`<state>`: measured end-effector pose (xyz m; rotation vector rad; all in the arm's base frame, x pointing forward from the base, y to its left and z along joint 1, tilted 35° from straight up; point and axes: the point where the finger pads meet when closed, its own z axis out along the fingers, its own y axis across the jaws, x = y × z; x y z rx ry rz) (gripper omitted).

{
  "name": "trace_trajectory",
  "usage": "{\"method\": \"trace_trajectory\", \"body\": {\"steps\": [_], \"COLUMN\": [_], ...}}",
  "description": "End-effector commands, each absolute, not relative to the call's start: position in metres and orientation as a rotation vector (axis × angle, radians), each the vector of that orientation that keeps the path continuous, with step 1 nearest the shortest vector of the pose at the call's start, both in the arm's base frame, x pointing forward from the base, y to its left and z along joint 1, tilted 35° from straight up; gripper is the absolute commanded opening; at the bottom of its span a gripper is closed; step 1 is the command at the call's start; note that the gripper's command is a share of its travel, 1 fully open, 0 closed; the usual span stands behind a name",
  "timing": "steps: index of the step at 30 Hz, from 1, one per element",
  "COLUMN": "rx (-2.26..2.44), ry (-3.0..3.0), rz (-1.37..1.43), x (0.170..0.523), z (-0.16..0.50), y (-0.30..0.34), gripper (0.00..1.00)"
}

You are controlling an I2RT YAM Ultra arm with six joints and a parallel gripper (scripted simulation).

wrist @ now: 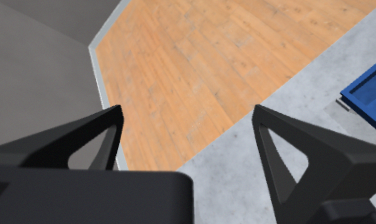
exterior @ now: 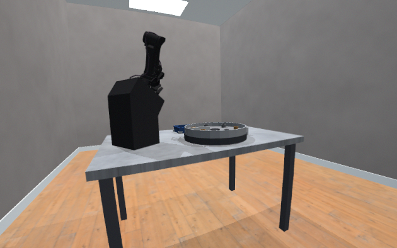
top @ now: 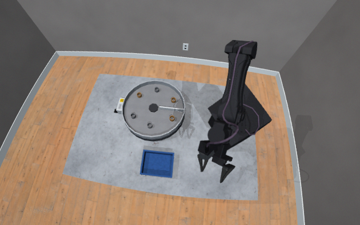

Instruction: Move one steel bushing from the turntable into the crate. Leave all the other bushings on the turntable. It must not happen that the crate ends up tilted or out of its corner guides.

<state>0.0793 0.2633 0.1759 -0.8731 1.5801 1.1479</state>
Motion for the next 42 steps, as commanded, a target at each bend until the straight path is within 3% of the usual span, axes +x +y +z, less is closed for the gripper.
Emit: {"method": "trace_trajectory", "body": {"steps": [1, 24, 34, 42], "rx": [-0.868, -0.842, -0.647, -0.288], "ry": [1.569, 1.619, 1.851, 2.125], "rz": [1.154, 1.142, 1.068, 0.983], "x": [0.079, 0.088, 0.138, 0.206], "z": [0.180, 0.182, 0.172, 0.154], "y": [0.264, 0.264, 0.257, 0.230], "gripper": [1.00, 1.00, 1.00, 1.00]}}
